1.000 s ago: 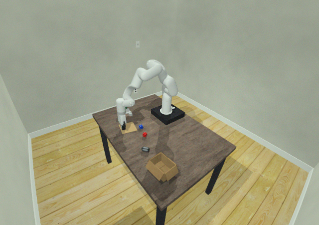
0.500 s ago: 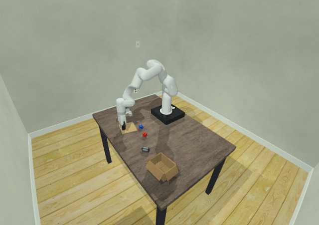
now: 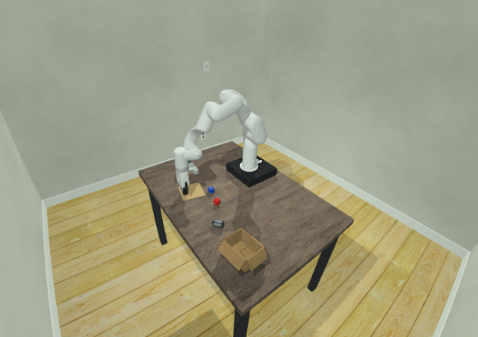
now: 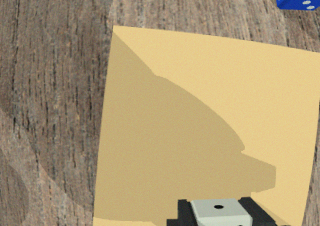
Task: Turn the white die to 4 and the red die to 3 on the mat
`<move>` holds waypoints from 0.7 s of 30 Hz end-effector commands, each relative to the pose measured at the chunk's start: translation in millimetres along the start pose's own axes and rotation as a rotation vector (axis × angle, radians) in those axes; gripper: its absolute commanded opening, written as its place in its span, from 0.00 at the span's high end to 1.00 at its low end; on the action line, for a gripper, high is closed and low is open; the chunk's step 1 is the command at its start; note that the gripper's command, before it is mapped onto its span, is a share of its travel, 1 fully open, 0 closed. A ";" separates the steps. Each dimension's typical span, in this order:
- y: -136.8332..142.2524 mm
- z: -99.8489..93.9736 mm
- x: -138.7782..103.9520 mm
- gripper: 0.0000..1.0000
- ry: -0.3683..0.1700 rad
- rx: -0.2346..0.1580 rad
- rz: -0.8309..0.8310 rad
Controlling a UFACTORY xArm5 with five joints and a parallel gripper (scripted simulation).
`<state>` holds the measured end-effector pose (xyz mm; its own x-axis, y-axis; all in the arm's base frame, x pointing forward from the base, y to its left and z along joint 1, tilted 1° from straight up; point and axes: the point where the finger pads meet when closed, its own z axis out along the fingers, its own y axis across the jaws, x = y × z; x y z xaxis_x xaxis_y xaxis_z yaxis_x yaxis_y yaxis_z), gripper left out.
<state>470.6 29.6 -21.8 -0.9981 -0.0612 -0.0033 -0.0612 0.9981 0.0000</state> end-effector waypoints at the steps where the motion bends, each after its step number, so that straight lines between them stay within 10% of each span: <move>1: 0.0 -0.6 -1.5 0.73 -0.004 0.000 0.000; 21: 0.0 1.7 -1.5 0.73 -0.004 0.000 0.000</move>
<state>470.7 29.6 -24.8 -0.9981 -0.0612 -0.0035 -0.0612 0.9981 0.0000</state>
